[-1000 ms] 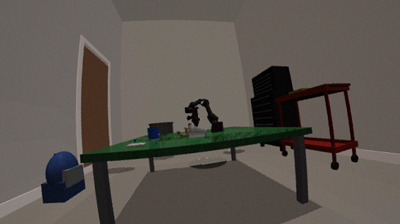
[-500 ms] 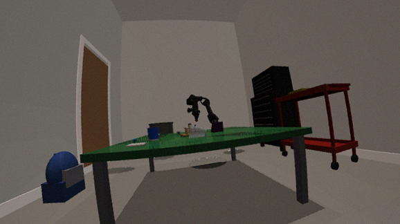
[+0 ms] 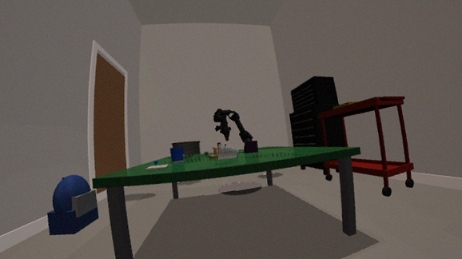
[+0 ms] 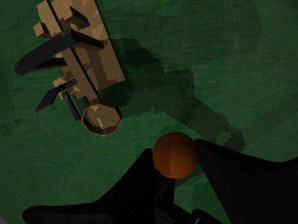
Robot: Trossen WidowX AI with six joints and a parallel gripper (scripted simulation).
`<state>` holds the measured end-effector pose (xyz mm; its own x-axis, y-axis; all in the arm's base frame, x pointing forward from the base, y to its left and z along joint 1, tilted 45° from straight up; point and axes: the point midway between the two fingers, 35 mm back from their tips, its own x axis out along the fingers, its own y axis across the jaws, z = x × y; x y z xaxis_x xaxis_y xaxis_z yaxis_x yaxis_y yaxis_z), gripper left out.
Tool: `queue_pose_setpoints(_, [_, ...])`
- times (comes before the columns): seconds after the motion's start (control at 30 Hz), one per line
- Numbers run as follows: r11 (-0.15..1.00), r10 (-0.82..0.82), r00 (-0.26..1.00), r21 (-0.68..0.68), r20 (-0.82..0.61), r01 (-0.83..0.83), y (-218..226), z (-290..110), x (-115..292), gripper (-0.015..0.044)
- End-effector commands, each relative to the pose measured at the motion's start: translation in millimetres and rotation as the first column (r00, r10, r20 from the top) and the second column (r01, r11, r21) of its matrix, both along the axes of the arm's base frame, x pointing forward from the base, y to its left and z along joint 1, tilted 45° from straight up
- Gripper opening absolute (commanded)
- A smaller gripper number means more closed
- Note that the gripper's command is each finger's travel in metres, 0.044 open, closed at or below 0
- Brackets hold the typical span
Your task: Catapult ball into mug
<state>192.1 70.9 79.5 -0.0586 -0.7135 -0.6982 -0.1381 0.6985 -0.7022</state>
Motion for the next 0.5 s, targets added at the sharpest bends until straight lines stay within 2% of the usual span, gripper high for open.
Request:
queue_pose_setpoints(0.0, [1.0,-0.004,0.998,-0.008,-0.058,0.004,7,-13,1,0.0])
queue_pose_setpoints(0.47, [0.999,-0.035,0.975,-0.039,-0.222,0.027,25,-56,1,0.0])
